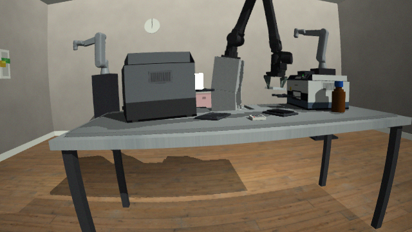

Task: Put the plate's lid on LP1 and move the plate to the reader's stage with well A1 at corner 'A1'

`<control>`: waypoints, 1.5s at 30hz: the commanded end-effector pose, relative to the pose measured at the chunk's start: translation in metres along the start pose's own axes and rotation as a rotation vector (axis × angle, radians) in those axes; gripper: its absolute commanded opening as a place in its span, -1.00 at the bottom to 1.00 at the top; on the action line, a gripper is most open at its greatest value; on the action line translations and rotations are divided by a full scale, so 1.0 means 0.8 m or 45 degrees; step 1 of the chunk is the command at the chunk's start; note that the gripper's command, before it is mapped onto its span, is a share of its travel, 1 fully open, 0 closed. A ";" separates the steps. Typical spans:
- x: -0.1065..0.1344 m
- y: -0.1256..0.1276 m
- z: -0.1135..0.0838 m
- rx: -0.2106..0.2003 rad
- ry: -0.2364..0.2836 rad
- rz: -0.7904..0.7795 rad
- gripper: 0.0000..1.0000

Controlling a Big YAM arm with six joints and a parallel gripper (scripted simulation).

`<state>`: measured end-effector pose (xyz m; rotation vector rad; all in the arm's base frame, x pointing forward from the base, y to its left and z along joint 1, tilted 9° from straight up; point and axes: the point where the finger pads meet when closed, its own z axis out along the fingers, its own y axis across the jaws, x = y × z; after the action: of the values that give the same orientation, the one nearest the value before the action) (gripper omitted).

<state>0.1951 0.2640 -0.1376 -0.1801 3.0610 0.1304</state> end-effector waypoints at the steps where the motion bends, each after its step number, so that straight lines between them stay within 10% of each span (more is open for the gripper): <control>1: -0.020 -0.004 -0.008 -0.012 -0.017 -0.034 0.72; 45: -0.070 -0.118 -0.019 0.018 0.006 -0.114 0.72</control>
<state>0.2567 0.1765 -0.1295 -0.2859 3.0636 0.0921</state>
